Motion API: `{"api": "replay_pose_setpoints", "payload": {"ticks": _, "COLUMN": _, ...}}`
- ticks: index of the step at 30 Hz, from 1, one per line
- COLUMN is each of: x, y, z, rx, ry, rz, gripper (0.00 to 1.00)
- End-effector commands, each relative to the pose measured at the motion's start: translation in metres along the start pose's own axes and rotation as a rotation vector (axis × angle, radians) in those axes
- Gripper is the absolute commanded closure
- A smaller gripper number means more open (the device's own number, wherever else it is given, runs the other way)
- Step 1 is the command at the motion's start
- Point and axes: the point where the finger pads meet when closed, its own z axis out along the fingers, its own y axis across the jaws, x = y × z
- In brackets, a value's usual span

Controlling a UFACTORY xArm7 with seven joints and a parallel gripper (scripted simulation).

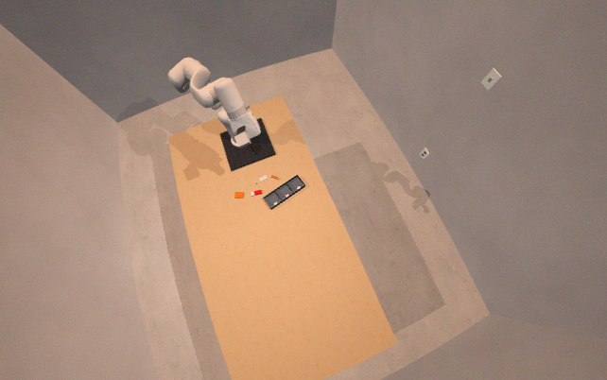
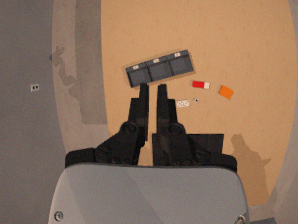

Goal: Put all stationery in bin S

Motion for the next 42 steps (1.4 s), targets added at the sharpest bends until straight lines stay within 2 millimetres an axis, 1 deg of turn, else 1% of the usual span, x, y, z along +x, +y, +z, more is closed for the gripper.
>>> {"api": "replay_pose_setpoints", "payload": {"ticks": 1, "x": -0.01, "y": 0.015, "z": 0.033, "rx": -0.01, "ry": -0.018, "rz": -0.006, "gripper": 0.93}}
{"api": "replay_pose_setpoints", "payload": {"ticks": 2, "x": -0.012, "y": 0.019, "z": 0.04, "rx": -0.01, "ry": -0.018, "rz": -0.006, "gripper": 0.93}}
{"api": "replay_pose_setpoints", "payload": {"ticks": 6, "x": -0.012, "y": 0.019, "z": 0.04, "rx": -0.01, "ry": -0.018, "rz": -0.006, "gripper": 0.93}}
{"api": "replay_pose_setpoints", "payload": {"ticks": 9, "x": -0.024, "y": 0.03, "z": 0.06, "rx": -0.065, "ry": -0.154, "rz": -0.039, "gripper": 0.93}}
{"api": "replay_pose_setpoints", "payload": {"ticks": 11, "x": -0.032, "y": 0.037, "z": 0.072, "rx": -0.079, "ry": -0.189, "rz": -0.047, "gripper": 0.93}}
{"api": "replay_pose_setpoints", "payload": {"ticks": 12, "x": -0.036, "y": 0.041, "z": 0.079, "rx": -0.081, "ry": -0.196, "rz": -0.049, "gripper": 0.93}}
{"api": "replay_pose_setpoints", "payload": {"ticks": 14, "x": -0.036, "y": 0.041, "z": 0.079, "rx": -0.081, "ry": -0.196, "rz": -0.049, "gripper": 0.93}}
{"api": "replay_pose_setpoints", "payload": {"ticks": 19, "x": -0.054, "y": 0.059, "z": 0.108, "rx": -0.082, "ry": -0.196, "rz": -0.049, "gripper": 0.93}}
{"api": "replay_pose_setpoints", "payload": {"ticks": 23, "x": -0.054, "y": 0.059, "z": 0.108, "rx": -0.082, "ry": -0.196, "rz": -0.049, "gripper": 0.93}}
{"api": "replay_pose_setpoints", "payload": {"ticks": 26, "x": -0.07, "y": 0.07, "z": 0.124, "rx": -0.118, "ry": -0.338, "rz": -0.08, "gripper": 0.93}}
{"api": "replay_pose_setpoints", "payload": {"ticks": 28, "x": -0.08, "y": 0.078, "z": 0.135, "rx": -0.128, "ry": -0.374, "rz": -0.087, "gripper": 0.93}}
{"api": "replay_pose_setpoints", "payload": {"ticks": 29, "x": -0.085, "y": 0.082, "z": 0.14, "rx": -0.13, "ry": -0.381, "rz": -0.089, "gripper": 0.93}}
{"api": "replay_pose_setpoints", "payload": {"ticks": 31, "x": -0.085, "y": 0.082, "z": 0.14, "rx": -0.13, "ry": -0.381, "rz": -0.089, "gripper": 0.93}}
{"api": "replay_pose_setpoints", "payload": {"ticks": 35, "x": -0.106, "y": 0.097, "z": 0.161, "rx": -0.13, "ry": -0.381, "rz": -0.089, "gripper": 0.93}}
{"api": "replay_pose_setpoints", "payload": {"ticks": 39, "x": -0.108, "y": 0.099, "z": 0.163, "rx": -0.13, "ry": -0.381, "rz": -0.089, "gripper": 0.93}}
{"api": "replay_pose_setpoints", "payload": {"ticks": 42, "x": -0.126, "y": 0.11, "z": 0.175, "rx": -0.148, "ry": -0.527, "rz": -0.116, "gripper": 0.93}}
